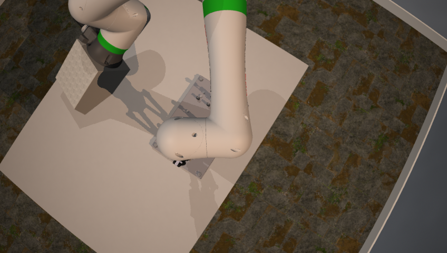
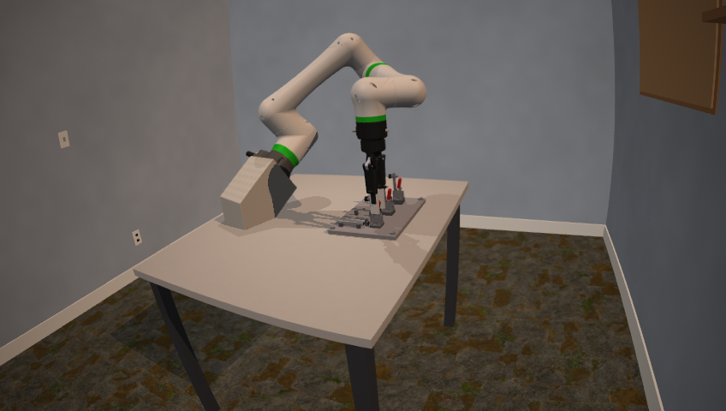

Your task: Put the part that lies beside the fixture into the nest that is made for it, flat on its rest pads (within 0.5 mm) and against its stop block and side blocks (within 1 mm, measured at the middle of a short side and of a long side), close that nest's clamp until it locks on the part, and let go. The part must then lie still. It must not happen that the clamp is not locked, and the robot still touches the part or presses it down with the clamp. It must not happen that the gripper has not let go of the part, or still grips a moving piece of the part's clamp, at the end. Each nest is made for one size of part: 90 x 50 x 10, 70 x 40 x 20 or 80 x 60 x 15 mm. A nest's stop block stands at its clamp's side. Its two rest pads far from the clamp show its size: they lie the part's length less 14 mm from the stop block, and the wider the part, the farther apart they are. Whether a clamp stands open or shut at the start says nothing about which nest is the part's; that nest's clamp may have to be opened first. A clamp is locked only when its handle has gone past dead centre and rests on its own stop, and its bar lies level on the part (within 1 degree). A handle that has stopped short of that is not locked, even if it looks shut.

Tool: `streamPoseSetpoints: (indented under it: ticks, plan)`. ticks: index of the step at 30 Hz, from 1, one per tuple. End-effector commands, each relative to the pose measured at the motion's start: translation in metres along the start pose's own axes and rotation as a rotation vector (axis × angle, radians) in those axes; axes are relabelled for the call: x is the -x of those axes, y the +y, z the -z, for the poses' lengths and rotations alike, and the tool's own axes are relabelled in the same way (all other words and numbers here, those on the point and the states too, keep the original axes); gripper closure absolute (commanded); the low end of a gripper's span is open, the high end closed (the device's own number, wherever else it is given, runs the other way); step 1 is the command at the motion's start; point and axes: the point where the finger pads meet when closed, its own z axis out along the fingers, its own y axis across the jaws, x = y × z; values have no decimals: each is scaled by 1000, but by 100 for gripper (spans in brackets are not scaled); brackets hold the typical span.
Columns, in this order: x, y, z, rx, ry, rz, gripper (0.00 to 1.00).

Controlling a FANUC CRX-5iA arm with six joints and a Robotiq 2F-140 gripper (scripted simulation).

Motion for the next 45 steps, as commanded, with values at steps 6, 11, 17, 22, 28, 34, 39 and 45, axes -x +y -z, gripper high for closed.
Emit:
streamPoseSetpoints:
  ticks: [6,11,17,22,28,34,39,45]
  plan:
    - [0,0,-3,0,0,0,72]
    - [0,0,-3,0,0,0,72]
    - [0,0,-3,0,0,0,72]
    - [0,0,-3,0,0,0,100]
    - [0,0,-3,0,0,0,100]
    - [0,0,-3,0,0,0,100]
    - [0,0,-3,0,0,0,100]
    - [0,0,-3,0,0,0,100]
